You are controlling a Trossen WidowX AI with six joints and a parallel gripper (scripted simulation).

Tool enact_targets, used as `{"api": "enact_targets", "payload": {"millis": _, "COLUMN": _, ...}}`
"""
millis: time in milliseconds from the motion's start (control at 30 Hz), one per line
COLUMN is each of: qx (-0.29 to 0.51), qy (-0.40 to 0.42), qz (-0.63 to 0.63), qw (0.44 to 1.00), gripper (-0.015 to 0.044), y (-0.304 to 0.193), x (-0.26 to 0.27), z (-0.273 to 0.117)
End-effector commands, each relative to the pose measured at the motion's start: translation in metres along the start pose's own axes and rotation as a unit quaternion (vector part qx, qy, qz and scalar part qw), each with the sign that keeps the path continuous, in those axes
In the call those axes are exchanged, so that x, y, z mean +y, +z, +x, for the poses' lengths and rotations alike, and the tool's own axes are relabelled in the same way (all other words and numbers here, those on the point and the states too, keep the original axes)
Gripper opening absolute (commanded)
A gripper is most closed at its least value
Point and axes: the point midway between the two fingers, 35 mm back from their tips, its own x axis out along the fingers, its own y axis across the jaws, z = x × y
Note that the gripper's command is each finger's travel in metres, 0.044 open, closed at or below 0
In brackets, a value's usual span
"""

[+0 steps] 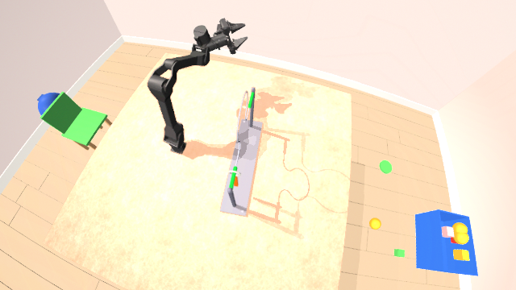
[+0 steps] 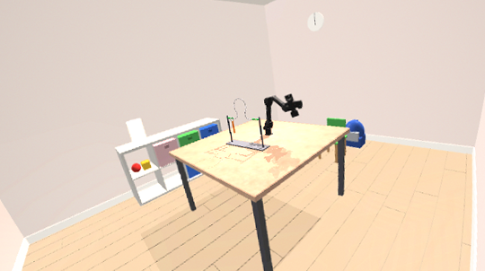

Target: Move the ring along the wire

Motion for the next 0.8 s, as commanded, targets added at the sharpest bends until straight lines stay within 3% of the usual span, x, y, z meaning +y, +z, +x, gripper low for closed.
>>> {"api": "enact_targets", "payload": {"millis": 0, "qx": 0.0, "qy": 0.0, "qz": 0.0, "qw": 1.0, "gripper": 0.0374, "y": 0.0, "x": 0.0, "z": 0.0}}
{"api": "enact_targets", "payload": {"millis": 267, "qx": 0.006, "qy": -0.022, "qz": 0.02, "qw": 1.0, "gripper": 0.0164, "y": -0.033, "x": -0.013, "z": 0.023}}
{"api": "enact_targets", "payload": {"millis": 767, "qx": 0.028, "qy": -0.102, "qz": 0.058, "qw": 0.993, "gripper": 0.016, "y": -0.137, "x": -0.077, "z": 0.06}}
